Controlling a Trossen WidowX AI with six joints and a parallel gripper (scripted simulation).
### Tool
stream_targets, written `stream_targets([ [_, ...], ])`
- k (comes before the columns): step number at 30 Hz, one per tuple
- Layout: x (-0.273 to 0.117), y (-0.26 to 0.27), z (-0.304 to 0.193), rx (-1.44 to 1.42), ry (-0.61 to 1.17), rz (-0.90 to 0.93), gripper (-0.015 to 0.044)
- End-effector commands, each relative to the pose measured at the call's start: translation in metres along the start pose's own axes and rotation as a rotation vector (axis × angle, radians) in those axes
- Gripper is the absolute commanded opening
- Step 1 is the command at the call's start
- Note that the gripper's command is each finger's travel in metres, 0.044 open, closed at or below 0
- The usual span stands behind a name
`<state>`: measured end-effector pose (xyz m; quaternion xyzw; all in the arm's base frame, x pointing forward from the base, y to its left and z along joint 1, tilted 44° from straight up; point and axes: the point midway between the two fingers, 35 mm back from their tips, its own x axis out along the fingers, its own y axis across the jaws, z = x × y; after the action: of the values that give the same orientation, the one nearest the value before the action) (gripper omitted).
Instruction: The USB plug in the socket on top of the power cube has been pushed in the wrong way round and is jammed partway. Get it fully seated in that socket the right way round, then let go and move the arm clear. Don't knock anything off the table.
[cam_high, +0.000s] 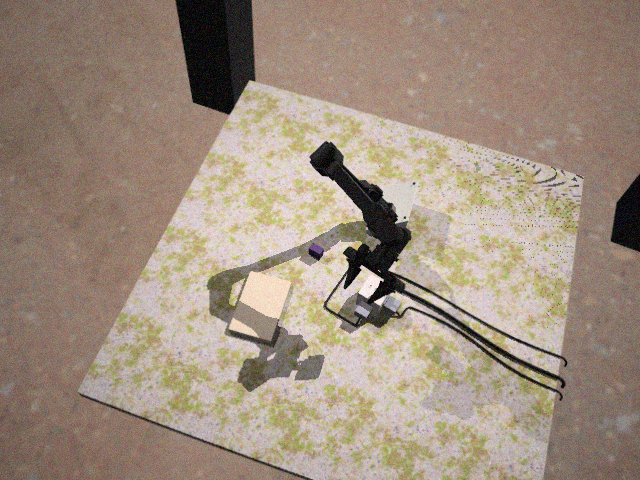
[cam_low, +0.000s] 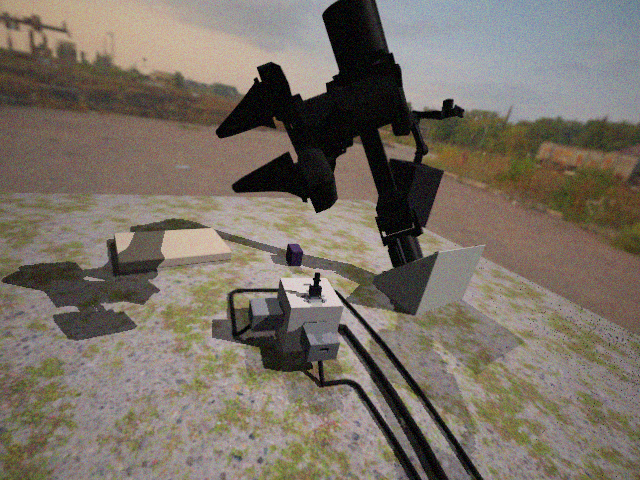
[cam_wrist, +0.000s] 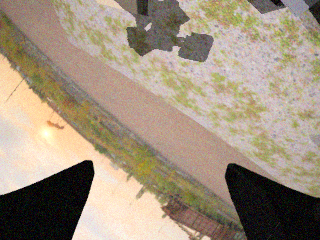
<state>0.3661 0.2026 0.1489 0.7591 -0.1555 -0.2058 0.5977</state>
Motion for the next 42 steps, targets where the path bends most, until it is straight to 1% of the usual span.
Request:
stream_targets([
  [1,0.0,-0.002,-0.001,-0.01,0.002,-0.007,0.0426],
  [2,0.001,-0.007,-0.002,-0.04,0.008,-0.028,0.044],
  [6,0.006,-0.046,-0.004,-0.266,0.024,-0.216,0.044],
  [9,0.005,-0.073,0.008,-0.432,-0.002,-0.386,0.044],
  [12,-0.003,-0.093,0.03,-0.585,-0.066,-0.566,0.044],
  [14,-0.011,-0.1,0.045,-0.663,-0.123,-0.684,0.044],
  [16,-0.016,-0.106,0.049,-0.672,-0.156,-0.767,0.044],
  [21,-0.029,-0.105,0.071,-0.762,-0.259,-0.899,0.044],
  [27,-0.044,-0.089,0.1,-0.9,-0.395,-1.004,0.044],
  [42,-0.043,-0.087,0.1,-0.906,-0.4,-1.007,0.044],
])
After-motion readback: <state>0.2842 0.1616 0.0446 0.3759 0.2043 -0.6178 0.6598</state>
